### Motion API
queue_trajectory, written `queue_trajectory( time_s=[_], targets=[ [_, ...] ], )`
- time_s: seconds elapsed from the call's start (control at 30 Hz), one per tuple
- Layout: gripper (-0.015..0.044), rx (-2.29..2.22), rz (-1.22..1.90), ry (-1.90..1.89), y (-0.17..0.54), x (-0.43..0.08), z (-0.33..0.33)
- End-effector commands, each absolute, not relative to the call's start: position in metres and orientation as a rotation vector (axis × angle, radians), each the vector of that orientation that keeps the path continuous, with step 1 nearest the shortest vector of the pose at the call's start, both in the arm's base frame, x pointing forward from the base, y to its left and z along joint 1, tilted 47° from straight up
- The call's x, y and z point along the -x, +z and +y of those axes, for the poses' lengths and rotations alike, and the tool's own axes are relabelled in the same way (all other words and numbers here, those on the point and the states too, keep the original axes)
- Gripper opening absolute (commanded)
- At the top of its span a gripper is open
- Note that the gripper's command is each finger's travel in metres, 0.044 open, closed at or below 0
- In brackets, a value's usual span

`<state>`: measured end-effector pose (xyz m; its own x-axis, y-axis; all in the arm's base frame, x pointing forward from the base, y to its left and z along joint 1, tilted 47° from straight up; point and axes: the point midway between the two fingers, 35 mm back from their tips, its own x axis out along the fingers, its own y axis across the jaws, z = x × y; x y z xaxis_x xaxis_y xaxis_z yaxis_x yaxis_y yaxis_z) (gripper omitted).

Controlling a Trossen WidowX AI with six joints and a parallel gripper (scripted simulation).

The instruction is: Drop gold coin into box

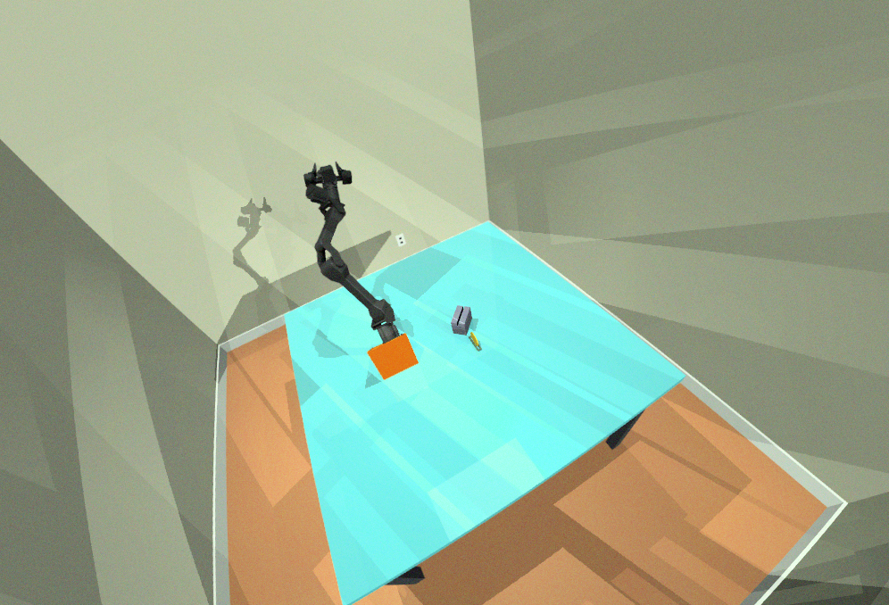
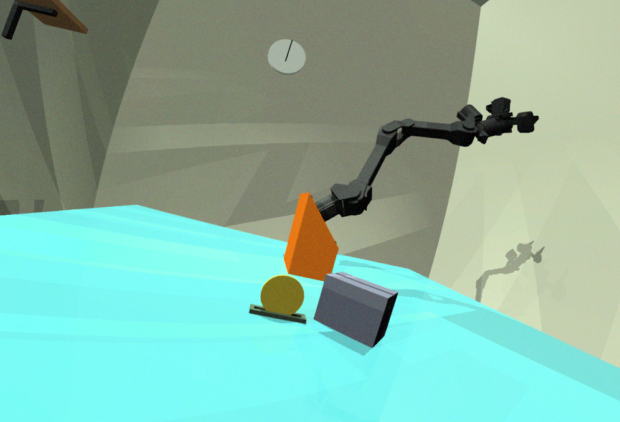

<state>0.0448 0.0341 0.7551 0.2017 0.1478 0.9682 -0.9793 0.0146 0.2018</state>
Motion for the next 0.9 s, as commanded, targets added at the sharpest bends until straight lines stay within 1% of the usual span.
queue_trajectory(
  time_s=[0.0, 0.07, 0.27, 0.53, 0.87],
  targets=[
    [0.0374, -1.186, -0.953, 1.116, 0.755, -0.046, 0.034],
    [0.0321, -1.157, -0.966, 1.034, 0.751, -0.06, 0.037],
    [0.0164, -0.868, -0.869, 0.81, 0.727, -0.136, 0.082],
    [0.0161, -0.473, -0.713, 0.557, 0.676, -0.238, 0.11],
    [0.0161, -0.198, -0.473, 0.396, 0.599, -0.338, 0.106]
  ],
)
